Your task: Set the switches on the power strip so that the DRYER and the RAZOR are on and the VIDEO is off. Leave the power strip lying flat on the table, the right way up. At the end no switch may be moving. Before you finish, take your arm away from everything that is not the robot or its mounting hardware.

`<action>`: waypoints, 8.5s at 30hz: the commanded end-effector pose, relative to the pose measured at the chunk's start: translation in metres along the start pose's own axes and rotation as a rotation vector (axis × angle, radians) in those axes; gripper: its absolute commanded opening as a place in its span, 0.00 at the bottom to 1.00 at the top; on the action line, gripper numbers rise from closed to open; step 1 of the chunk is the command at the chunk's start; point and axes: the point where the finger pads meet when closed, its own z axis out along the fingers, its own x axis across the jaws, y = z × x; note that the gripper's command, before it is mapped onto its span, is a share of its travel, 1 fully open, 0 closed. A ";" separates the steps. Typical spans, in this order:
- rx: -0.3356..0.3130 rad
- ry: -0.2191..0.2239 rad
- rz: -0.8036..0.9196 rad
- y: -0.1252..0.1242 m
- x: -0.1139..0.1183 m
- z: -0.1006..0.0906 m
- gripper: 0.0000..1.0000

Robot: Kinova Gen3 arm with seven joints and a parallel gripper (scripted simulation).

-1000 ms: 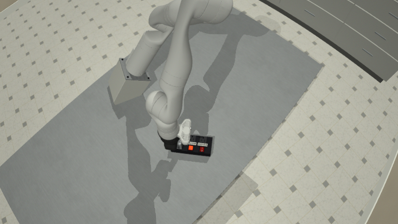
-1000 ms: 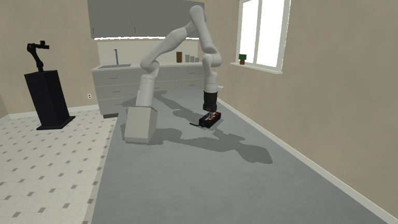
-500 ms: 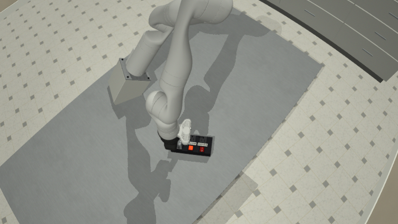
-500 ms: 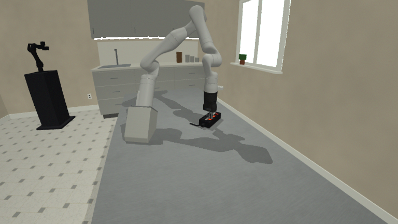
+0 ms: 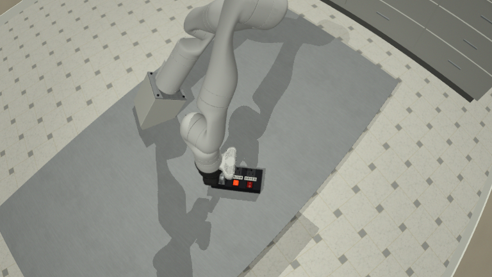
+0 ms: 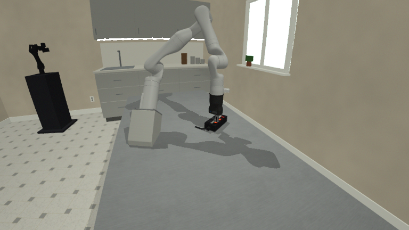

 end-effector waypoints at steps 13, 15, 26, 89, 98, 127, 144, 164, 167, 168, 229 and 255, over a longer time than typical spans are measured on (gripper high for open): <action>0.000 0.001 0.000 0.000 0.000 0.004 0.00; 0.000 0.001 0.000 0.000 0.000 0.004 0.00; 0.000 0.001 0.000 0.000 0.000 0.007 0.00; 0.000 0.001 0.000 0.000 0.000 -0.011 0.00; 0.000 0.001 0.000 0.000 0.000 -0.028 0.00; -0.002 0.003 0.001 -0.038 -0.002 -0.037 0.00; 0.000 0.002 0.000 -0.091 -0.012 -0.045 0.00; 0.000 0.002 0.000 -0.091 -0.012 -0.045 0.00; 0.000 0.002 0.000 -0.091 -0.012 -0.045 0.00; 0.000 0.002 0.000 -0.091 -0.012 -0.045 0.00; 0.000 0.001 0.000 -0.092 -0.012 -0.002 0.00; 0.000 0.001 0.000 -0.092 -0.012 -0.001 0.00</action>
